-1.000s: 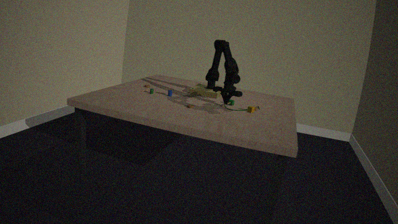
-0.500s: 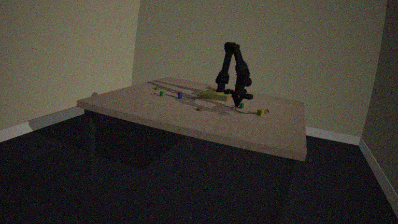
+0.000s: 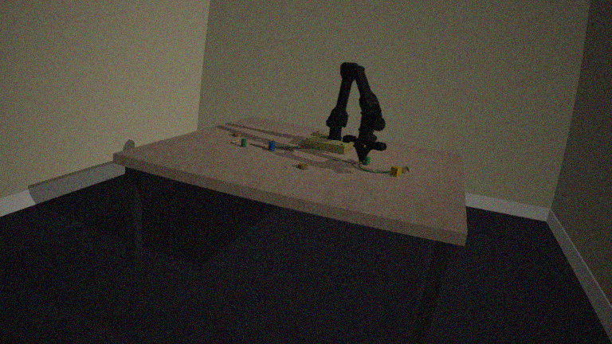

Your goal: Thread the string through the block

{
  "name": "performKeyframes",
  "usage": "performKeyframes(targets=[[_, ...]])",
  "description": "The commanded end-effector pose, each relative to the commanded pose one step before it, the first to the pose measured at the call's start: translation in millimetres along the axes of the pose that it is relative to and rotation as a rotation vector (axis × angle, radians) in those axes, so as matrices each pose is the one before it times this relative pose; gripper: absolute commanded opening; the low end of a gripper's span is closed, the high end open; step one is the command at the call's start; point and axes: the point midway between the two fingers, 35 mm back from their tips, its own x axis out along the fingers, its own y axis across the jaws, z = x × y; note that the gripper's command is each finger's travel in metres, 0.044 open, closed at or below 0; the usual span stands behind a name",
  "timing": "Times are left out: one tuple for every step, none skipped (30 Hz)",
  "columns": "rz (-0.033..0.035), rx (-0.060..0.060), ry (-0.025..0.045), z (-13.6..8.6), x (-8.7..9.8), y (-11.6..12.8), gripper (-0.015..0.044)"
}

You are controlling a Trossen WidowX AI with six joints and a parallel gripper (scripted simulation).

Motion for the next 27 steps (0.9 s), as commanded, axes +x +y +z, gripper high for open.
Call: performKeyframes(targets=[[0.00385,0.0038,0.00176,7.11,0.54,1.37,0.0],[0.0,0.0,-0.00003,1.45,-0.01,0.0,0.0],[0.0,0.0,-0.00004,1.46,-0.01,0.0,0.0],[0.0,0.0,-0.00005,1.46,-0.01,0.0,0.0],[0.0,0.0,-0.00006,1.45,-0.01,0.0,0.0],[0.0,0.0,-0.00005,1.45,-0.01,0.0,0.0],[0.0,0.0,-0.00004,1.42,-0.01,0.0,0.0],[0.0,0.0,-0.00004,1.38,-0.01,0.01,0.0],[0.0,0.0,-0.00003,1.07,-0.01,0.01,0.0],[0.0,0.0,-0.00002,0.66,-0.01,0.01,0.0],[-0.0002,-0.0002,-0.00014,-0.25,-0.03,-0.08,0.0],[-0.00321,-0.0046,-0.00261,-3.12,-0.51,-1.36,0.0026],[0.0,0.0,0.0,0.0,0.0,0.0,0.0053],[0.0,0.0,0.0,0.0,0.0,0.0,0.0079],[0.0,0.0,0.0,0.0,0.0,0.0,0.0105],[0.0,0.0,0.0,0.0,0.0,0.0,0.0121],[0.0,0.0,0.0,0.0,0.0,0.0,0.0121],[0.0,0.0,0.0,0.0,0.0,0.0,0.0121],[0.0,0.0,0.0,0.0,0.0,0.0,0.0121],[-0.00004,0.0,0.00001,-0.25,-2.47,-0.31,0.0121],[-0.0001,0.0001,0.00003,-0.69,-7.45,-0.82,0.0121],[-0.00013,0.0002,0.00003,-0.88,-12.59,-0.97,0.0121],[-0.0001,0.0003,-0.00001,-0.64,-16.9,-0.52,0.0121],[-0.00002,0.0002,-0.00006,-0.05,-17.16,0.38,0.0121],[0.00004,0.0002,-0.00009,0.36,-13.12,0.9,0.0121],[0.00005,0.0001,-0.00007,0.38,-7.91,0.8,0.0121],[0.00002,0.0,-0.00002,0.16,-2.64,0.31,0.0121]])
